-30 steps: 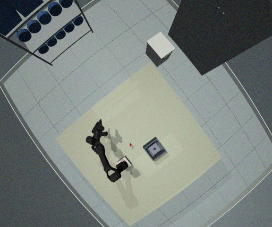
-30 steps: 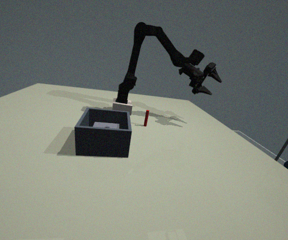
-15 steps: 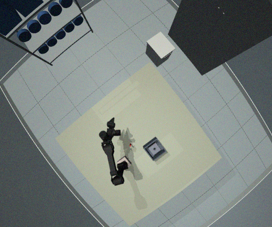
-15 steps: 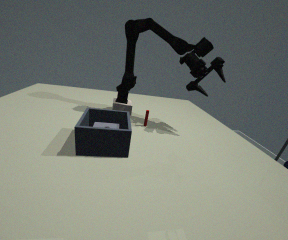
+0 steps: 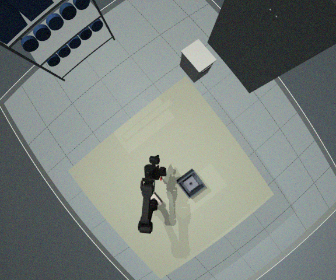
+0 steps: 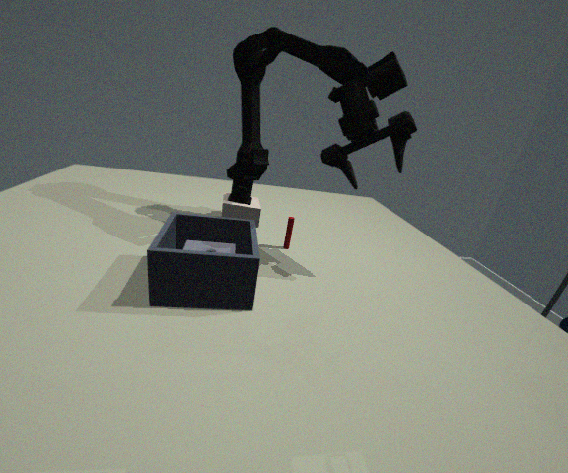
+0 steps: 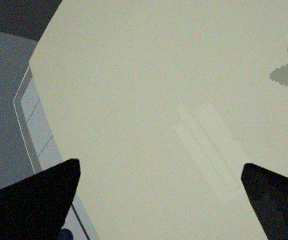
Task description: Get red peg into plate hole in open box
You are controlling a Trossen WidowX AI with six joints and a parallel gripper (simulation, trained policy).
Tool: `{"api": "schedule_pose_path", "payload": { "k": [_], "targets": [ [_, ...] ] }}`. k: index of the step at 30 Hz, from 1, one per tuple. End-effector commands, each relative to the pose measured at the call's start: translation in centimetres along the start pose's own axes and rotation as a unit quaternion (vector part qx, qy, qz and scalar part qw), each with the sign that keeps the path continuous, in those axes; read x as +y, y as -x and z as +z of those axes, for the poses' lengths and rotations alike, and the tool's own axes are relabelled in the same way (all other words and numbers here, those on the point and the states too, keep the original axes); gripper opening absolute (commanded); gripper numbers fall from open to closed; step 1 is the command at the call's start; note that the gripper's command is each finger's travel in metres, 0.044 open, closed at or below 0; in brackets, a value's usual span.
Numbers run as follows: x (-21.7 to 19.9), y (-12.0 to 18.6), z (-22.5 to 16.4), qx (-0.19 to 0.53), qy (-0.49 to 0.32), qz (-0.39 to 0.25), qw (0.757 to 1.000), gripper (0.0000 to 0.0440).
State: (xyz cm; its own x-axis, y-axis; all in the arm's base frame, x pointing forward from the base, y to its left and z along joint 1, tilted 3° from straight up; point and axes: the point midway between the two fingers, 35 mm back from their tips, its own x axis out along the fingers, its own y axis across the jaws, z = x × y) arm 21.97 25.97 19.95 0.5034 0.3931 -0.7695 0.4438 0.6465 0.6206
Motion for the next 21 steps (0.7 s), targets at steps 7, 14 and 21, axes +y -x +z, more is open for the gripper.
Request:
{"api": "schedule_pose_path", "payload": {
  "k": [7,14,21],
  "targets": [
    [-6.7,0.8,3.4,0.004,-0.006,-0.138,0.99,0.044],
    [-10.6,0.9,3.9,0.01,-0.027,-0.216,0.976,0.044],
    [-14.2,-0.1,3.7,0.015,-0.055,-0.277,0.959,0.044]
  ]
}}
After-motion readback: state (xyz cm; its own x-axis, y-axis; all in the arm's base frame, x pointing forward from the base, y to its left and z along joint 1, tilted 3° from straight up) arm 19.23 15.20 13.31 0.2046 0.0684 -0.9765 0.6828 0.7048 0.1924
